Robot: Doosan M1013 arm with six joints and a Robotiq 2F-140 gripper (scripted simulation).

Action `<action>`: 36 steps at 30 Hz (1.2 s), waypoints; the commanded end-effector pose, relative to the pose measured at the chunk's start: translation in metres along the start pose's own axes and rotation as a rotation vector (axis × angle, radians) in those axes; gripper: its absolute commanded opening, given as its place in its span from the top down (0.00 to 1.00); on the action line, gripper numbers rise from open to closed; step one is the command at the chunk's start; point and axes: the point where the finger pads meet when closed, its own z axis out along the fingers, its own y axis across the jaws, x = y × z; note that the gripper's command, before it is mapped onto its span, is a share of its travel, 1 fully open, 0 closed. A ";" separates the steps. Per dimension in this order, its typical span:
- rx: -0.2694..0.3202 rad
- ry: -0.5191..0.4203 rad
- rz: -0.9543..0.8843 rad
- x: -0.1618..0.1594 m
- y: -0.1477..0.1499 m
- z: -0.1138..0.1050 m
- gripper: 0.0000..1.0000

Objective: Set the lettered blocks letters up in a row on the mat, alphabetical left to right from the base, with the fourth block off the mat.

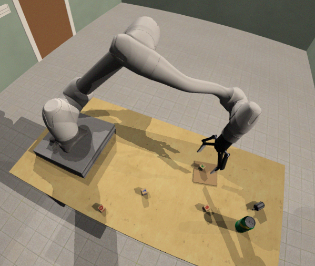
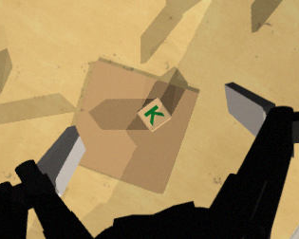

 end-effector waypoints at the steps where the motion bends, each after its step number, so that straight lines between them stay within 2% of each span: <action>1: -0.007 -0.005 -0.031 0.010 -0.003 -0.006 0.00; 8: -0.010 -0.027 -0.129 0.027 -0.011 -0.019 0.00; 17: -0.001 -0.089 -0.430 0.084 -0.032 -0.058 0.00; 20: -0.001 -0.089 -0.430 0.084 -0.032 -0.058 0.00; 27: 0.028 -0.141 -0.710 0.139 -0.047 -0.090 0.00; 36: 0.073 -0.182 -0.971 0.192 -0.055 -0.117 0.00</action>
